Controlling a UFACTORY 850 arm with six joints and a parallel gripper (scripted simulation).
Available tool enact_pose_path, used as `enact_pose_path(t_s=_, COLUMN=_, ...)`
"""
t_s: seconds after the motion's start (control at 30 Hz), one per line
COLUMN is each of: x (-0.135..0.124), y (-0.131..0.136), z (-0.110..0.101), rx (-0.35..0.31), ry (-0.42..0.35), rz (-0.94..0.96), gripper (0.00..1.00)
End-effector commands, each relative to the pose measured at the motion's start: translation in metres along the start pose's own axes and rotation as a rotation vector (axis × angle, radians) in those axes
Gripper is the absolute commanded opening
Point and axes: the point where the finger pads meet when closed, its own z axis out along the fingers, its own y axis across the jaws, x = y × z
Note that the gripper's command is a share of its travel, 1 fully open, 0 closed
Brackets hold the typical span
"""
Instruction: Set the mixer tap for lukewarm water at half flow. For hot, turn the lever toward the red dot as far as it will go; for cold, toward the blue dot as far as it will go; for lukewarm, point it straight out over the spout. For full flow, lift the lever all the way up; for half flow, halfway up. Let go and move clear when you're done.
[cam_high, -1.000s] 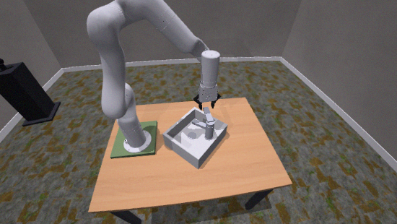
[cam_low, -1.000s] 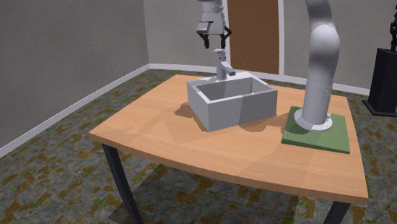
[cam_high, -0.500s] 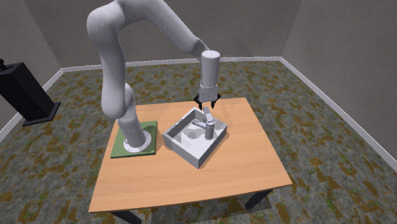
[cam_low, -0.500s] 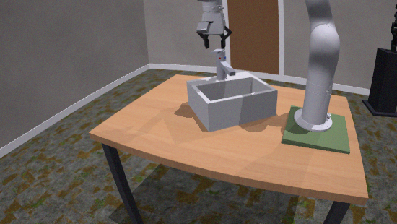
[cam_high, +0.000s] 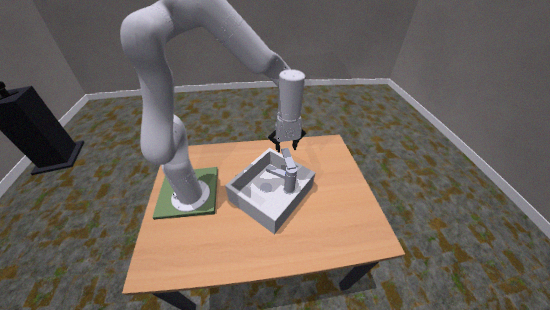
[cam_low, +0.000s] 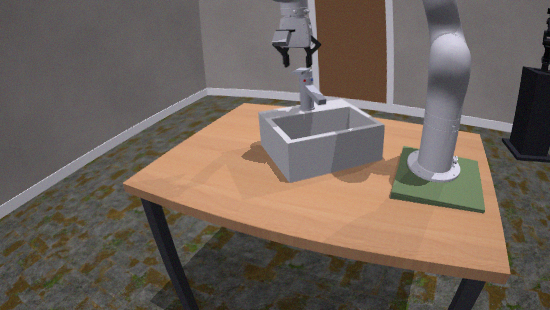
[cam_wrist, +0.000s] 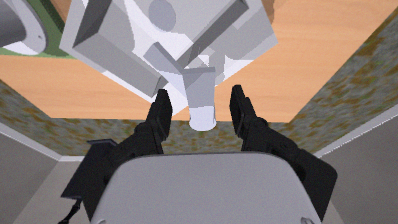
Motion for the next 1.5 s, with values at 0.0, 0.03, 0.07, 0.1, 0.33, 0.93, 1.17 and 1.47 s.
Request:
enact_pose_path(t_s=0.0, x=0.0, y=0.001, z=-0.001, rx=-0.002, ry=0.0, rz=0.0, gripper=0.73)
enact_pose_path(t_s=0.03, x=0.0, y=0.001, z=-0.001, rx=-0.002, ry=0.0, rz=0.0, gripper=0.73)
enact_pose_path(t_s=0.07, x=0.0, y=0.001, z=-0.001, rx=-0.002, ry=0.0, rz=0.0, gripper=0.73)
enact_pose_path(t_s=0.1, x=0.0, y=0.001, z=-0.001, rx=-0.002, ry=0.0, rz=0.0, gripper=0.73)
enact_pose_path(t_s=0.33, x=0.0, y=0.001, z=-0.001, rx=-0.002, ry=0.0, rz=0.0, gripper=0.73)
enact_pose_path(t_s=0.93, x=0.0, y=0.001, z=0.005, rx=-0.002, ry=0.0, rz=0.0, gripper=0.73)
enact_pose_path(t_s=1.17, x=0.0, y=0.001, z=0.01, rx=-0.002, ry=0.0, rz=0.0, gripper=0.73)
enact_pose_path(t_s=1.47, x=0.0, y=0.001, z=0.021, rx=-0.002, ry=0.0, rz=0.0, gripper=0.73)
